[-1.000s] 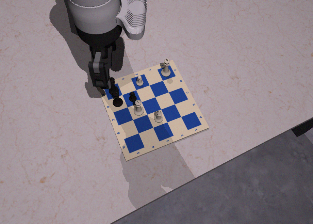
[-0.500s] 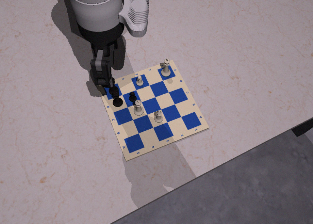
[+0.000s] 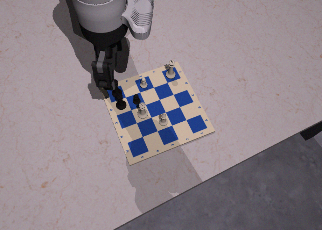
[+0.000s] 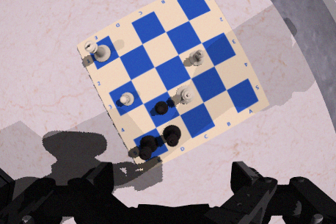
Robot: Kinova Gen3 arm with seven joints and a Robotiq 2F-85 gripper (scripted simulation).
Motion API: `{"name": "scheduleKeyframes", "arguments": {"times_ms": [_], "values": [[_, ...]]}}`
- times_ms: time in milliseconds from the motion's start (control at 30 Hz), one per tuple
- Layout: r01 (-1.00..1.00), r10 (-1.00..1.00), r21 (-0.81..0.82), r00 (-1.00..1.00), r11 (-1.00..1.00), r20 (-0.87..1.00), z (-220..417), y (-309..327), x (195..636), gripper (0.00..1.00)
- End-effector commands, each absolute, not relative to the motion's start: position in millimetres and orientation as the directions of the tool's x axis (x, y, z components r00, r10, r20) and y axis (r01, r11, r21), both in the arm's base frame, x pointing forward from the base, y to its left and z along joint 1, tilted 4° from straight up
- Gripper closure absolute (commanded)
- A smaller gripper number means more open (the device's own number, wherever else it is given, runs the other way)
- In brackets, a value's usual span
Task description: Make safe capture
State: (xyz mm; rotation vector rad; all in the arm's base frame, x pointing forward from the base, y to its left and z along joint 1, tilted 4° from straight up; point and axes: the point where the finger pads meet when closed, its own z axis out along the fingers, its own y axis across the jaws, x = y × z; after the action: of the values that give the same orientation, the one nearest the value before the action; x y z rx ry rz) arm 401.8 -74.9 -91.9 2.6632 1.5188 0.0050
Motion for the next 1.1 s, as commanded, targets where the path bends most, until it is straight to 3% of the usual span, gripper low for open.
{"name": "scheduleKeyframes", "arguments": {"times_ms": [0, 633, 1067], "values": [[0.849, 0.849, 0.068, 0.527, -0.524, -0.034, -92.2, -74.8, 402.1, 0.00], [0.596, 0.597, 0.074, 0.802, -0.800, -0.007, -100.9, -74.9, 402.1, 0.00], [0.123, 0.125, 0.068, 0.992, -0.990, 0.031, -112.7, -75.6, 402.4, 0.00]]}}
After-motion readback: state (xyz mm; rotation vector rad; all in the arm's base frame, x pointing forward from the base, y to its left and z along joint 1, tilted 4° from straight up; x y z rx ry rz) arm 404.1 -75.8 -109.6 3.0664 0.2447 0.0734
